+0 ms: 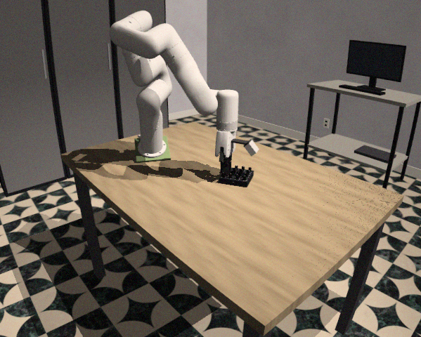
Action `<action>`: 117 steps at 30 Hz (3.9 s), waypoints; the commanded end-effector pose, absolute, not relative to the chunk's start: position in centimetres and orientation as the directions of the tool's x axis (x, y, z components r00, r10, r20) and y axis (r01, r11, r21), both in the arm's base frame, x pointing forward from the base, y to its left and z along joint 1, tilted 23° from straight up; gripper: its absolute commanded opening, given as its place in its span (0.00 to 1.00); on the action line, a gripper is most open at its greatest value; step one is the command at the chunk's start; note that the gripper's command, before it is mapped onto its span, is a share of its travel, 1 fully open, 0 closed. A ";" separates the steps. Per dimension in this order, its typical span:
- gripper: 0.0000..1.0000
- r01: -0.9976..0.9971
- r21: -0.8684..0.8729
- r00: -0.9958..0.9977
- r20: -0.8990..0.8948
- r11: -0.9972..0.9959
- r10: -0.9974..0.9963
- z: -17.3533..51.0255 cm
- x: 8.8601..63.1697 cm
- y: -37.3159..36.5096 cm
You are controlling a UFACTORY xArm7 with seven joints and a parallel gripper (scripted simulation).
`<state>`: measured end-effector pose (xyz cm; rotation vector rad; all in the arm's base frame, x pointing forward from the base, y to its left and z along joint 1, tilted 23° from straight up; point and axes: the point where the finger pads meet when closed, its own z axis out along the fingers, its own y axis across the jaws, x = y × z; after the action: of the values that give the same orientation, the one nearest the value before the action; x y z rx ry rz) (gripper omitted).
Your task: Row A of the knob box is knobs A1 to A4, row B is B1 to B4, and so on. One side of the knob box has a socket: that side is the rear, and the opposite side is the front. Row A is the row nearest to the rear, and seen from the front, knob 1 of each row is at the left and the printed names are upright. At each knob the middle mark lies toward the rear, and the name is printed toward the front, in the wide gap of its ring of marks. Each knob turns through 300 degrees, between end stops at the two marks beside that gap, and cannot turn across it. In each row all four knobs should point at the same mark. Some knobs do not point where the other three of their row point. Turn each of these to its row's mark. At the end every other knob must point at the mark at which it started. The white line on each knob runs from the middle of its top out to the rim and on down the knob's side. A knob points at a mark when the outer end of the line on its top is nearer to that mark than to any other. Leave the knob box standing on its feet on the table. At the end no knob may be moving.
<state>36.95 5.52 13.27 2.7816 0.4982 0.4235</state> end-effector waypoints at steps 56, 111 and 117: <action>0.19 0.295 0.324 0.895 0.235 -0.899 0.378 16.7 35.8 6.4; 0.19 0.894 0.243 -0.293 -0.319 0.376 0.901 18.1 35.3 7.0; 0.19 0.824 0.179 -0.454 -0.358 0.538 0.816 18.2 35.3 7.0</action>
<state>35.25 6.95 18.00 1.4806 2.2830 0.0009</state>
